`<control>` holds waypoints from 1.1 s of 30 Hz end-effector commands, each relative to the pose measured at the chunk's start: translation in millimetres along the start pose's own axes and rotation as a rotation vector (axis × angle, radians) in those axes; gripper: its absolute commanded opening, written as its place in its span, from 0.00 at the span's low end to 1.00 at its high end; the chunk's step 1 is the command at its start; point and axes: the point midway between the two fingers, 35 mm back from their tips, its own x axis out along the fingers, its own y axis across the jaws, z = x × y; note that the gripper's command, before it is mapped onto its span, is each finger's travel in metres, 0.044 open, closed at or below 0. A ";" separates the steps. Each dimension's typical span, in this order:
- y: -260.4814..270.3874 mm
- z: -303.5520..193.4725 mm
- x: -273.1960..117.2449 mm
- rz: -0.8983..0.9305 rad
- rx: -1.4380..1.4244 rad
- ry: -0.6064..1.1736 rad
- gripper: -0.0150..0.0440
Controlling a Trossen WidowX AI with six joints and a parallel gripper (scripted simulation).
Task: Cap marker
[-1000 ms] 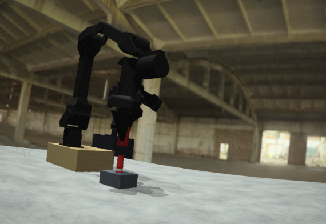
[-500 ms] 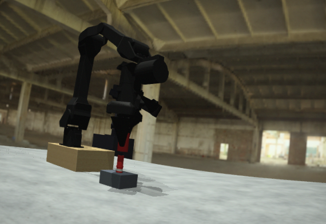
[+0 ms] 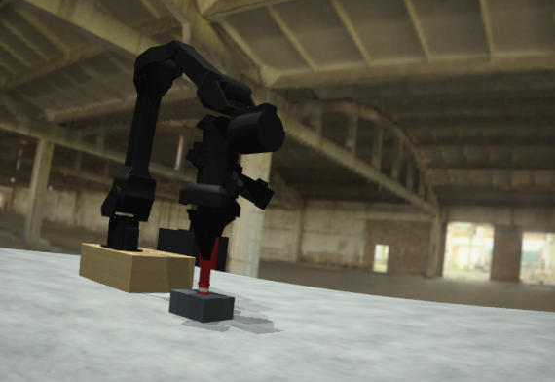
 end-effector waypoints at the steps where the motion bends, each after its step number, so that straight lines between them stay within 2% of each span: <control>1: 0.5 -1.2 15.5 0.006 -0.006 0.011 0.25; 23: 0.7 -1.5 22.8 0.006 -0.006 0.011 0.25; 33: 0.8 -1.5 22.1 0.006 0.000 0.011 0.70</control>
